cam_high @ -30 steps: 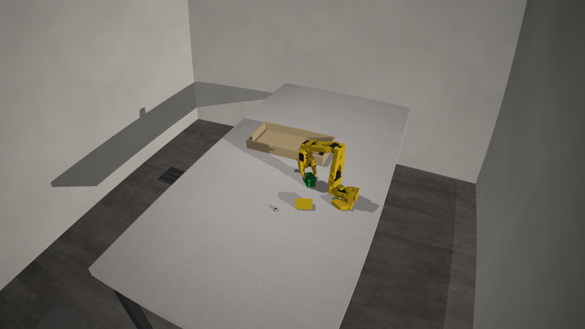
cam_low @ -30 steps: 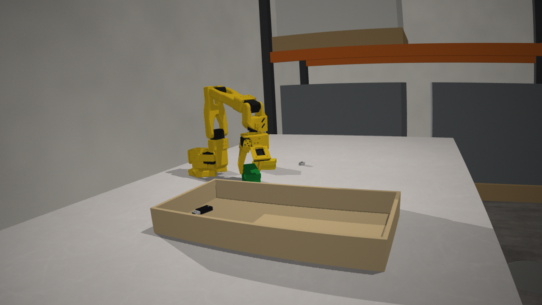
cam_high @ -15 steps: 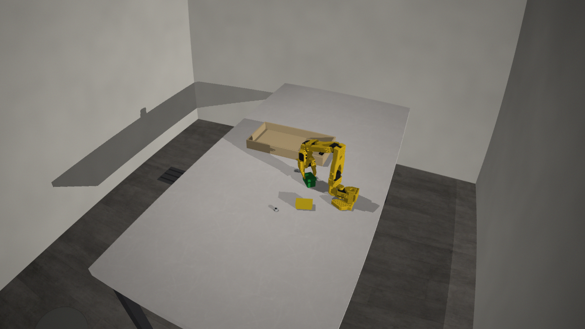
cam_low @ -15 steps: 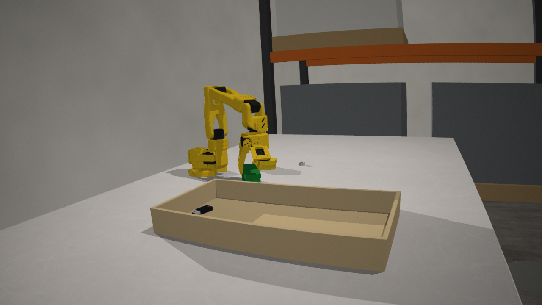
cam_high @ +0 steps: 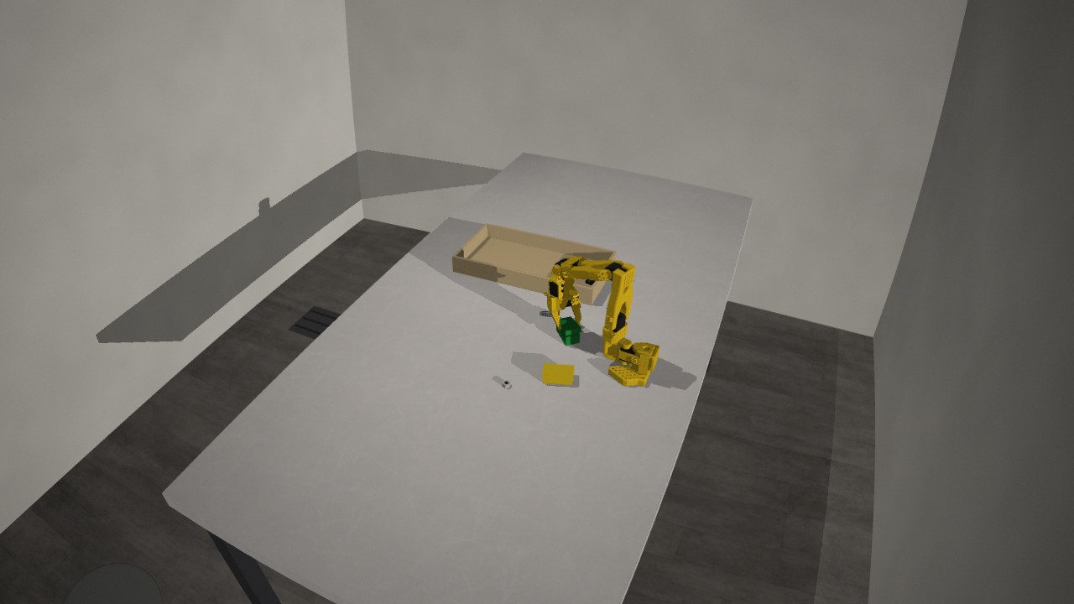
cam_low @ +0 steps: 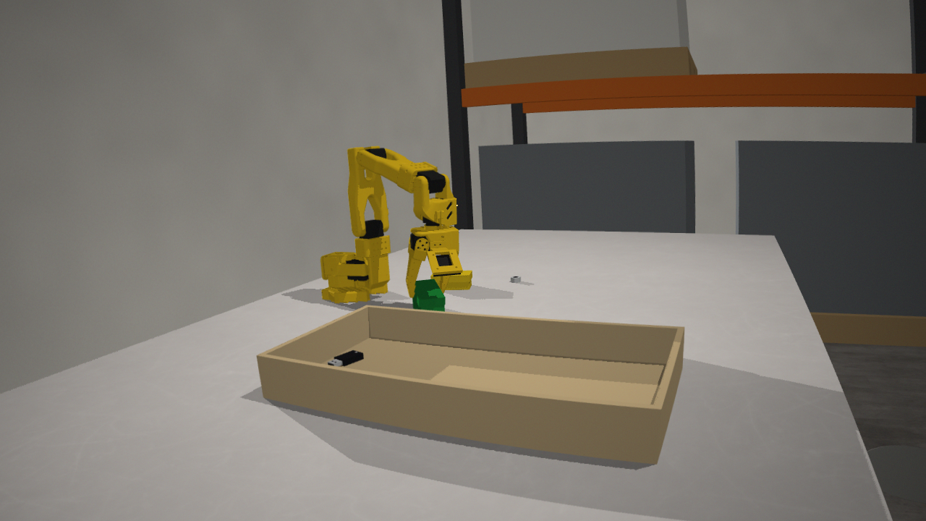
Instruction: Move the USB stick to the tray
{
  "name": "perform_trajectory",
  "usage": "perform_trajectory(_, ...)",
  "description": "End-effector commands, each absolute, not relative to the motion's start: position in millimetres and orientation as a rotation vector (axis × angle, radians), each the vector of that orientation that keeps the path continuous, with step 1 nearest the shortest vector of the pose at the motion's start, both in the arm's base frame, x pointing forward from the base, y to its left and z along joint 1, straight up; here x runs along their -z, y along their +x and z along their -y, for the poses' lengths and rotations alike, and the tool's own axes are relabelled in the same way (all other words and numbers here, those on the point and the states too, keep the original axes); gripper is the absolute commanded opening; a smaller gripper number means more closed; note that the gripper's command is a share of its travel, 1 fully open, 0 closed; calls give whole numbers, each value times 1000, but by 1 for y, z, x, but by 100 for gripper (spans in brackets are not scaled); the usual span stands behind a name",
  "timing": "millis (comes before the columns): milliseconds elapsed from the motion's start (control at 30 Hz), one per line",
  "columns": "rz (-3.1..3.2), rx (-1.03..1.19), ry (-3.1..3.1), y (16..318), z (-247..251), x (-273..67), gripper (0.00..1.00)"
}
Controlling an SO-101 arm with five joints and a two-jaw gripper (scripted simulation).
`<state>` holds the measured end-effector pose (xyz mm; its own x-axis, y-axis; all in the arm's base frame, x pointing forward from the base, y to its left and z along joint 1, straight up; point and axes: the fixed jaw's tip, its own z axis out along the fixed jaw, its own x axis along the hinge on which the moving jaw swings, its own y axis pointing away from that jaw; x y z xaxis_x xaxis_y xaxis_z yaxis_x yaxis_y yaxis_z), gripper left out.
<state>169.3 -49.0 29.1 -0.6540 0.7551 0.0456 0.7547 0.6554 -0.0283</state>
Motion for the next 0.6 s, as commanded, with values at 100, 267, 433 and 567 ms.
perform_trajectory(100, 2856, 0, -1309, 175, 48, -36, 21)
perform_trajectory(267, 2856, 0, -1308, 174, 47, -36, 21)
perform_trajectory(433, 2856, 0, -1308, 174, 47, -36, 21)
perform_trajectory(567, 2856, 0, -1308, 174, 47, -36, 21)
